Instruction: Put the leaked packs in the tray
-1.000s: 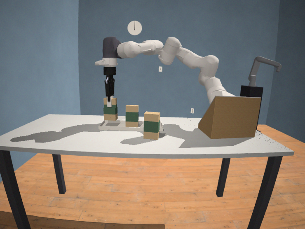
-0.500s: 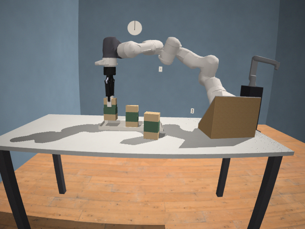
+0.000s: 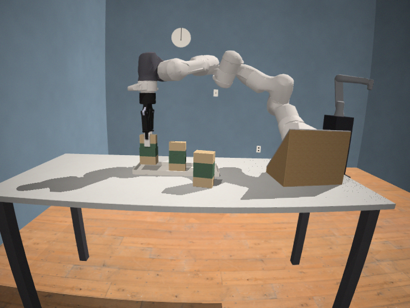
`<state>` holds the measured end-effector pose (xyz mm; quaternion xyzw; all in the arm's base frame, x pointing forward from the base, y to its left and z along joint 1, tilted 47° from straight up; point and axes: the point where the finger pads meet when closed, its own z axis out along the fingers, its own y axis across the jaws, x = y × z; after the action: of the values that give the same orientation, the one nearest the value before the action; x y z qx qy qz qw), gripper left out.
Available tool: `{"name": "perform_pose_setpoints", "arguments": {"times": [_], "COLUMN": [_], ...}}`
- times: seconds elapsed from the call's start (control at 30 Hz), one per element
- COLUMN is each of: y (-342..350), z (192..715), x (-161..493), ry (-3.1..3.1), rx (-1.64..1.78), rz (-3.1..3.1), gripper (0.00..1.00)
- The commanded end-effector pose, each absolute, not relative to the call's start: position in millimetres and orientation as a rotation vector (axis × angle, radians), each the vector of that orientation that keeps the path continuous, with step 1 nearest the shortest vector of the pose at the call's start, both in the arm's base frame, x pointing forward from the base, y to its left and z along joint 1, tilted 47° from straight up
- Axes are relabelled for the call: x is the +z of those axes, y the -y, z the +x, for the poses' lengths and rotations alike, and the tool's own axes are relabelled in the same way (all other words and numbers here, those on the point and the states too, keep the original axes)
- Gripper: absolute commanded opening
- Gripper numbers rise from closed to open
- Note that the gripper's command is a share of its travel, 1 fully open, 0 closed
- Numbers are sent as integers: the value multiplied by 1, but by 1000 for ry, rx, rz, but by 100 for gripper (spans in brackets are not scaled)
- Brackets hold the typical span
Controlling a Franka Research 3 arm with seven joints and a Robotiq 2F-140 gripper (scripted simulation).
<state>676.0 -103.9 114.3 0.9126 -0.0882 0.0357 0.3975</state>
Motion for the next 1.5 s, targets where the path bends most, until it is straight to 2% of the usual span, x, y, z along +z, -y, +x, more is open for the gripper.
{"name": "perform_pose_setpoints", "arguments": {"times": [0.0, 1.47], "y": [107, 121], "z": [678, 678], "x": [109, 96], "ry": [216, 216], "rx": [99, 99], "rz": [2314, 2314], "gripper": [25, 25]}}
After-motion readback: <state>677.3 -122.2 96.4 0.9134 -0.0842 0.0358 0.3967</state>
